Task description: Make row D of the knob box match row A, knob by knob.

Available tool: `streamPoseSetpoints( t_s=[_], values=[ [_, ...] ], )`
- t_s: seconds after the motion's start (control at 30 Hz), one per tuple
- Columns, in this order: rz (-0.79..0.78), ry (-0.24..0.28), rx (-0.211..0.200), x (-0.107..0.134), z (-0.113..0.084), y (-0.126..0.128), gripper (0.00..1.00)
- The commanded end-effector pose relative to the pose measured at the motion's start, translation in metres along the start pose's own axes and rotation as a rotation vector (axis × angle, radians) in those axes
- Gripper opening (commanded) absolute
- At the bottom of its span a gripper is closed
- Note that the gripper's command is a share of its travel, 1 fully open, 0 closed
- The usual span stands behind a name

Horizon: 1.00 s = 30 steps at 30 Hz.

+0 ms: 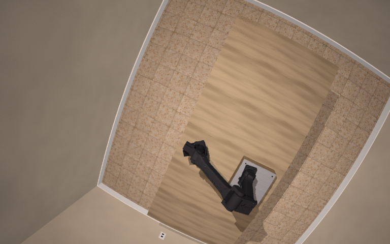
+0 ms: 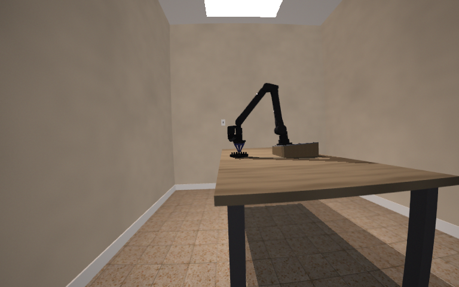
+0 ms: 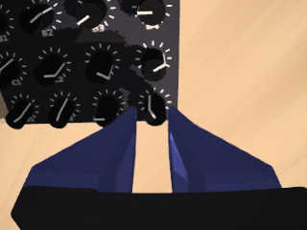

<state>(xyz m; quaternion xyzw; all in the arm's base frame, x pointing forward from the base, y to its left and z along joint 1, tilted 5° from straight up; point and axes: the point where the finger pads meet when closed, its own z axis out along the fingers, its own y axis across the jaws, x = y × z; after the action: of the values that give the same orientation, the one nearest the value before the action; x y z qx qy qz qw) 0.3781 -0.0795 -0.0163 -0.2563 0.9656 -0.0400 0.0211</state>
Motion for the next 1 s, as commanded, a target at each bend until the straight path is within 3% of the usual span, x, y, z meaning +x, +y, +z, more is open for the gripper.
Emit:
streamPoseSetpoints(
  t_s=[0.0, 0.7, 0.9, 0.97],
  values=[
    [-0.022, -0.004, -0.009, -0.002, 0.006, 0.005, 0.19],
    [-0.017, 0.009, -0.018, 0.002, 0.005, 0.006, 0.19],
    [-0.015, -0.027, 0.012, -0.010, -0.024, -0.002, 0.19],
    [-0.015, -0.027, 0.012, -0.010, -0.024, -0.002, 0.19]
  ],
)
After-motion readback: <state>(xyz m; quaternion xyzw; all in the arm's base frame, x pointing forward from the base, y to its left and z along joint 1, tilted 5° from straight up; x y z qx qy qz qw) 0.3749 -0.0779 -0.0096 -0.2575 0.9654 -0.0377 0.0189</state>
